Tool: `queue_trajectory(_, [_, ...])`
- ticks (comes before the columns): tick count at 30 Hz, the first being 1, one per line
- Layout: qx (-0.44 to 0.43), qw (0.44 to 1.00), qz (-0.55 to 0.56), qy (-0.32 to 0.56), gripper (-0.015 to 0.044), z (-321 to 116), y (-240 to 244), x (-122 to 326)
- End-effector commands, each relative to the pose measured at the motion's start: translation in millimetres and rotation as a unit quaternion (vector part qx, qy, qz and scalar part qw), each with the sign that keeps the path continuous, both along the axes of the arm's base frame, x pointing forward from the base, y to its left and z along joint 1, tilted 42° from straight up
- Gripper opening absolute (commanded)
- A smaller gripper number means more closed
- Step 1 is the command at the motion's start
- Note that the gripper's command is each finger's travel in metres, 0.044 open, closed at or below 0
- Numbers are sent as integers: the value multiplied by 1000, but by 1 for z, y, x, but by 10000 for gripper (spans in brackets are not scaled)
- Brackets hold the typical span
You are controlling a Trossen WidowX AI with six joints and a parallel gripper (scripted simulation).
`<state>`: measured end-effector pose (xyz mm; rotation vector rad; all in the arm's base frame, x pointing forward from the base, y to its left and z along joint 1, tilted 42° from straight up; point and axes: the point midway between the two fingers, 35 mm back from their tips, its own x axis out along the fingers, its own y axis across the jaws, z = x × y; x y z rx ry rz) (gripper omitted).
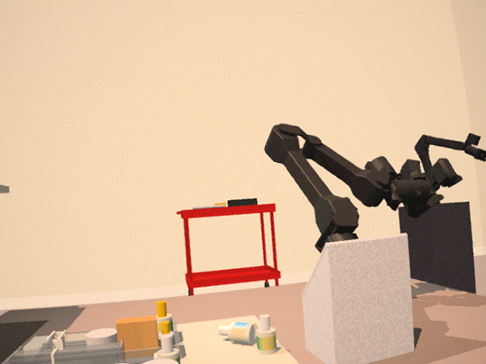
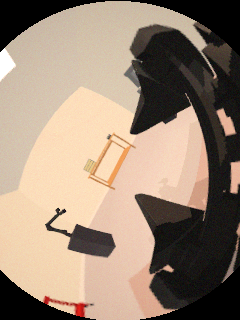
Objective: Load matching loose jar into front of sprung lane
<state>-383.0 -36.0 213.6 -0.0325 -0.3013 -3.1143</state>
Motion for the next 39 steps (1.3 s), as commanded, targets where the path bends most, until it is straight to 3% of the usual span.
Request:
queue_trajectory(1, [0,1000,2,0,426,0,-1,0])
queue_trajectory(5, [-5,999,40,-11,440,-2,-32,4])
queue_trajectory(10, [-13,990,135,-39,440,-7,-106,24])
queue_trajectory(17, [-14,955,282,-86,440,-13,-212,88])
queue_trajectory(28, [19,854,495,-158,440,-24,-320,251])
queue_trajectory(39, [94,707,670,-208,440,-35,-327,443])
